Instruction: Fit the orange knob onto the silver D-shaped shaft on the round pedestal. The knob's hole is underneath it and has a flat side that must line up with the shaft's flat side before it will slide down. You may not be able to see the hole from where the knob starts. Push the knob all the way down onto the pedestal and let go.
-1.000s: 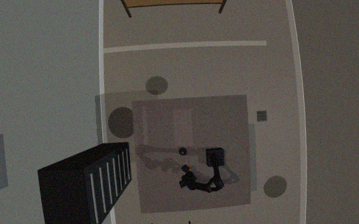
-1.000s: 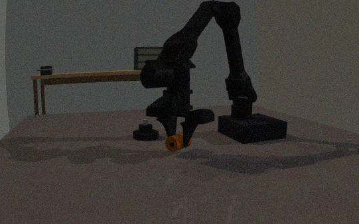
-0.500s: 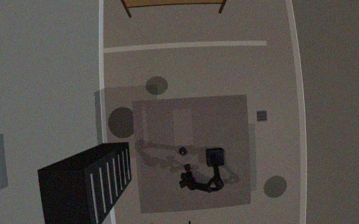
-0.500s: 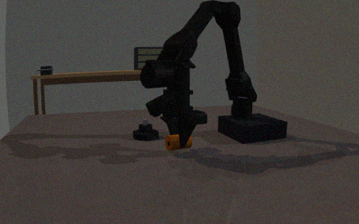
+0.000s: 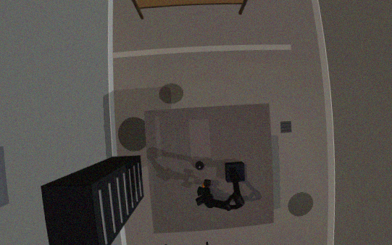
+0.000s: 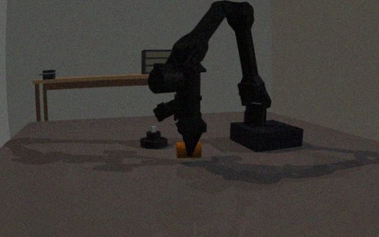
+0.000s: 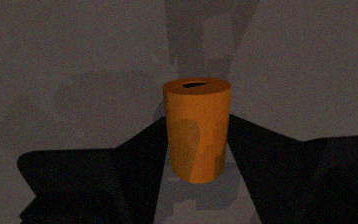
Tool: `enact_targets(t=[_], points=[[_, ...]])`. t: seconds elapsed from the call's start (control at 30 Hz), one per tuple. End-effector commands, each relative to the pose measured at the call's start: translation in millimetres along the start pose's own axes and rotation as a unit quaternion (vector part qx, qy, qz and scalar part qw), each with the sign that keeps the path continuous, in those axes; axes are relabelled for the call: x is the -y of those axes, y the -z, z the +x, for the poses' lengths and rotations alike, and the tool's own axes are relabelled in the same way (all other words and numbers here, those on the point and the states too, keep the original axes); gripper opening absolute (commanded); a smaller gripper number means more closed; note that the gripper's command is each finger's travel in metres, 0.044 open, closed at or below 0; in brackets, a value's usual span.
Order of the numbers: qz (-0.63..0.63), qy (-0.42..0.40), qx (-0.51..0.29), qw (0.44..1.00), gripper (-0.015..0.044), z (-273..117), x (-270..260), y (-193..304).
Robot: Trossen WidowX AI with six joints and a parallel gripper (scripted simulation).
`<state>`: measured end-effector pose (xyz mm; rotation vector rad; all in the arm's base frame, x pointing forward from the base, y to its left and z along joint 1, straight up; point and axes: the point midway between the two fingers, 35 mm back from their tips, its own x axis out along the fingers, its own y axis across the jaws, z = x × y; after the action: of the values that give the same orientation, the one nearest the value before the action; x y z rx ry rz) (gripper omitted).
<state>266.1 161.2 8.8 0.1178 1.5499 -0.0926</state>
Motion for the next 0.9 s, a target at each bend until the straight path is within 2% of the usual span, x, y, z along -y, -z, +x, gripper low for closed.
enact_targets(t=[0.0,0.3,0.73,0.87], points=[[0.067,0.000,0.001,0.998,0.0179,-0.7,-0.1,-0.2],[0.119,0.000,0.001,0.993,0.0179,-0.7,-0.1,-0.2],[0.337,0.000,0.001,0.942,0.0179,-0.7,-0.1,-0.2],[0.361,0.000,0.000,0.932,0.0179,-0.7,-0.1,-0.2]])
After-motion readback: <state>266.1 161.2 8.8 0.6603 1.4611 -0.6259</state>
